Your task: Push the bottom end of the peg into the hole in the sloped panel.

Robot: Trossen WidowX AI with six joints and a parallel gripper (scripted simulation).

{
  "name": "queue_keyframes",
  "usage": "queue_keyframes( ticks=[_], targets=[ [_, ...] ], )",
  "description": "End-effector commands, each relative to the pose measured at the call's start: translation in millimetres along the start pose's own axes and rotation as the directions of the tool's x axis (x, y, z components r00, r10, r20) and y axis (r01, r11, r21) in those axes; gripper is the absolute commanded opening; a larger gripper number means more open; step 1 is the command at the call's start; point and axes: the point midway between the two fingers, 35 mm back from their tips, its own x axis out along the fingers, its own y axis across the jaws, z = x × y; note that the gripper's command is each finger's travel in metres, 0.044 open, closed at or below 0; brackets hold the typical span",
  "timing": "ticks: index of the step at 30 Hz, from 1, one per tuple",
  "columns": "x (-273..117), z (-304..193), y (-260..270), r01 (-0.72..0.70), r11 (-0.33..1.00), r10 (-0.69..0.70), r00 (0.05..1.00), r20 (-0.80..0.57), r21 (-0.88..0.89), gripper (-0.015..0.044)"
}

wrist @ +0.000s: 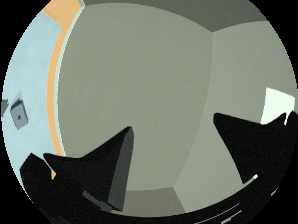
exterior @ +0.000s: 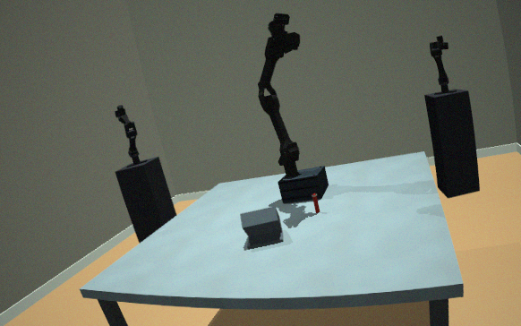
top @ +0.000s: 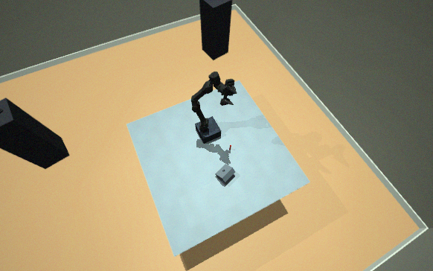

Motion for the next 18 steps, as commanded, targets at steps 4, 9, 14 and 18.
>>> queue_keyframes(
  ticks=[4, 9, 14, 18],
  targets=[
    [6, 6, 4, -0.003, 0.999, 0.003, 1.000, 0.003, 0.040, 0.0440],
    [18, 25, 16, -0.029, 0.993, 0.026, 0.999, 0.031, 0.111, 0.0440],
    [29, 36, 30, -0.054, 0.992, 0.049, 0.998, 0.044, 0.115, 0.0440],
    [37, 46, 40, -0.075, 0.988, 0.068, 0.996, 0.058, 0.136, 0.0440]
  ],
)
